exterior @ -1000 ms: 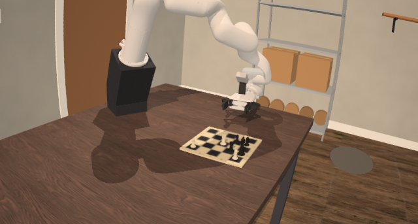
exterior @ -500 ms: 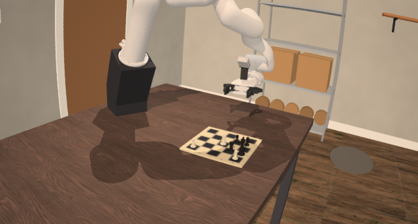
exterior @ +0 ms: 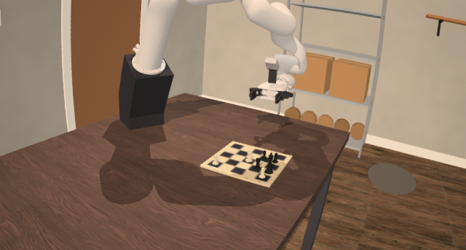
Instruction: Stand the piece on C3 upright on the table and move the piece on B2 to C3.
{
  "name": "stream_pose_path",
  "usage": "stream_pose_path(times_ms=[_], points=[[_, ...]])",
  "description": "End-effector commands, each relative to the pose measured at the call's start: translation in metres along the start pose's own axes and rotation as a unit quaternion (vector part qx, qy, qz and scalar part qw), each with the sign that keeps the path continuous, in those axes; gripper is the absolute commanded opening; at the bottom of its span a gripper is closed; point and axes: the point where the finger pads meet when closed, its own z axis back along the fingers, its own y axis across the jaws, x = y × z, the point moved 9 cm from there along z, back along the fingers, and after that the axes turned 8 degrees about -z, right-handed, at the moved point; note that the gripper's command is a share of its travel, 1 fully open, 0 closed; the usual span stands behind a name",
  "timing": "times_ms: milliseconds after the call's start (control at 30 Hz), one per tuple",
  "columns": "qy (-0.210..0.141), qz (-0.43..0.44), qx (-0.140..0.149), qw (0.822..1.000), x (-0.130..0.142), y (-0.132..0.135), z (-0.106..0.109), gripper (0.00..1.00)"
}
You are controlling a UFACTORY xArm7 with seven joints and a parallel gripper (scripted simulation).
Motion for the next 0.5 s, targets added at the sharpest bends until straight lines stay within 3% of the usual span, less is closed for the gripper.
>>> stream_pose_path(times_ms=[0, 167, 267, 367, 400, 433, 467], points=[[-0.022, -0.007, 0.01, 1.0, -0.005, -0.004, -0.004, 1.0], [-0.096, -0.031, 0.049, 0.994, -0.018, -0.014, -0.025, 1.0], [-0.117, -0.038, 0.059, 0.991, -0.023, -0.016, -0.032, 1.0], [-0.168, -0.054, 0.085, 0.981, -0.032, -0.023, -0.049, 1.0], [-0.168, -0.054, 0.085, 0.981, -0.032, -0.023, -0.049, 1.0], [-0.195, -0.062, 0.099, 0.974, -0.036, -0.026, -0.058, 1.0], [-0.195, -0.062, 0.099, 0.974, -0.036, -0.026, -0.058, 1.0]])
